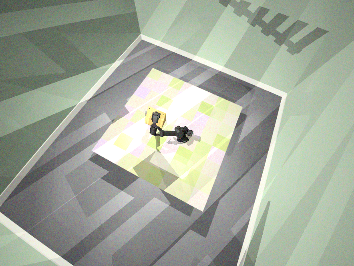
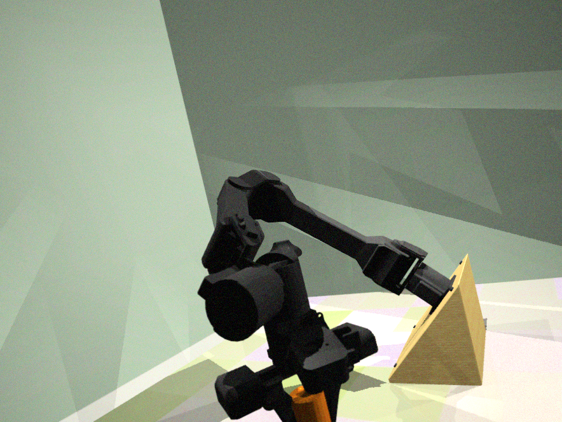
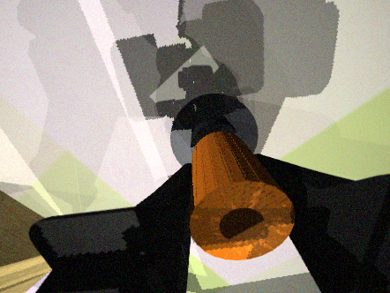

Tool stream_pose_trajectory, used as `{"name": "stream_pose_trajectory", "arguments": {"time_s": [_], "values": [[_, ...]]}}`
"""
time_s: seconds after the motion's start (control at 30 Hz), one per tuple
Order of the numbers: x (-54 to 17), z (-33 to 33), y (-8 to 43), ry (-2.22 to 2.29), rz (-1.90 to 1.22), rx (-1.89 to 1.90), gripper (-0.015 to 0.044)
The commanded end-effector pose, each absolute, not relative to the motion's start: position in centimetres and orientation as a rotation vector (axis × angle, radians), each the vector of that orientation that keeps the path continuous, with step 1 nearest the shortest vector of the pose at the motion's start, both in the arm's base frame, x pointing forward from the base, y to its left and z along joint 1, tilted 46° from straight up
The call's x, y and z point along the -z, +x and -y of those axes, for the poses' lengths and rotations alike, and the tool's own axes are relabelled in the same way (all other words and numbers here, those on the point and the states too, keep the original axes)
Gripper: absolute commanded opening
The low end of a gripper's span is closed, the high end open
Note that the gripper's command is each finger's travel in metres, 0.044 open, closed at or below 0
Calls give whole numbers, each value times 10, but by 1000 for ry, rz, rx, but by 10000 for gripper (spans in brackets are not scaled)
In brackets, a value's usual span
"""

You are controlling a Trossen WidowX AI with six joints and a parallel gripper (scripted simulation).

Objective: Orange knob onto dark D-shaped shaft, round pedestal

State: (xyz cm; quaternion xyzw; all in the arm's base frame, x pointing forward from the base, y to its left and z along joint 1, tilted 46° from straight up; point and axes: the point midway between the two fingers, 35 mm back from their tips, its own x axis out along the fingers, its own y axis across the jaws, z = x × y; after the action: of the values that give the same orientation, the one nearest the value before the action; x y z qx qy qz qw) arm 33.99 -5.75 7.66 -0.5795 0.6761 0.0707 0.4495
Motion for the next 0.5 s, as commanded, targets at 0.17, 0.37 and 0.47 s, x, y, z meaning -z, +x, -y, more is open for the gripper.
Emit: {"name": "stream_pose_trajectory", "arguments": {"time_s": [0.17,0.37,0.47], "values": [[-81,55,340,-1477,-1677,-224,0],[-80,54,342,-1591,-1692,-362,0],[-80,54,342,-1591,-1692,-362,0]]}}
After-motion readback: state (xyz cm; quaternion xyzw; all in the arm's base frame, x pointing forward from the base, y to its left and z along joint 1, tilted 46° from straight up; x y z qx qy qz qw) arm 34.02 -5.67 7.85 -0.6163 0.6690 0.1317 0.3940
